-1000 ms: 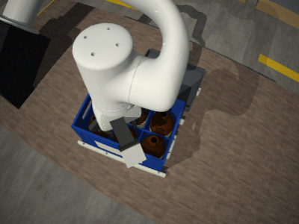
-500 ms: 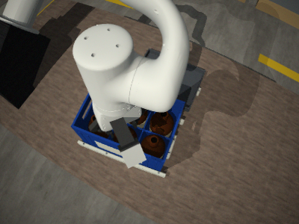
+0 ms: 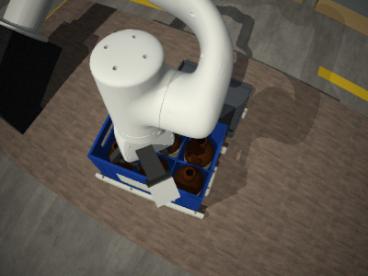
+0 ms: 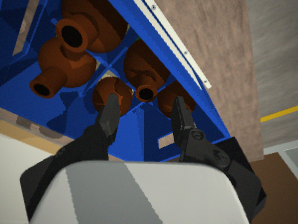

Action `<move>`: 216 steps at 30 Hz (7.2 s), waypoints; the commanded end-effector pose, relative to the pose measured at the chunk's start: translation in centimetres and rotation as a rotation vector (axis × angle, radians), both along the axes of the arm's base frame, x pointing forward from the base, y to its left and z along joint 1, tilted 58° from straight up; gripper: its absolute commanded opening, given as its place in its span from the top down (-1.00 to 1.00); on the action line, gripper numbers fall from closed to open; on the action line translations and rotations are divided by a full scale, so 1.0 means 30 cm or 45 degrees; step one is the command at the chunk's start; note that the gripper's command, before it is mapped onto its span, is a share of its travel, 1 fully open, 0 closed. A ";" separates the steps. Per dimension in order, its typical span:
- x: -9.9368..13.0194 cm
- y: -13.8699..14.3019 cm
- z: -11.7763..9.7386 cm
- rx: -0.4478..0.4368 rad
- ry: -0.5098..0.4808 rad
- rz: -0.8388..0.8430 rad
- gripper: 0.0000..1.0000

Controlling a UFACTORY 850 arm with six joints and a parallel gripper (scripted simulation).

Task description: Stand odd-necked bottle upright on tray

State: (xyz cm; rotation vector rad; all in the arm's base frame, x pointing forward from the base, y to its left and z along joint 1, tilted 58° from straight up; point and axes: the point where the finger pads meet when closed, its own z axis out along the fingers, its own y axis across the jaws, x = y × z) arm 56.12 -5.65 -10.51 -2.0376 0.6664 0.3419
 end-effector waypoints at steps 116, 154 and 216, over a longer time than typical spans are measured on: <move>0.007 0.113 -0.070 -0.001 -0.002 -0.001 1.00; 0.007 0.113 -0.070 -0.001 -0.002 -0.001 -0.30; 0.000 -0.113 0.070 -0.001 -0.002 -0.001 -0.30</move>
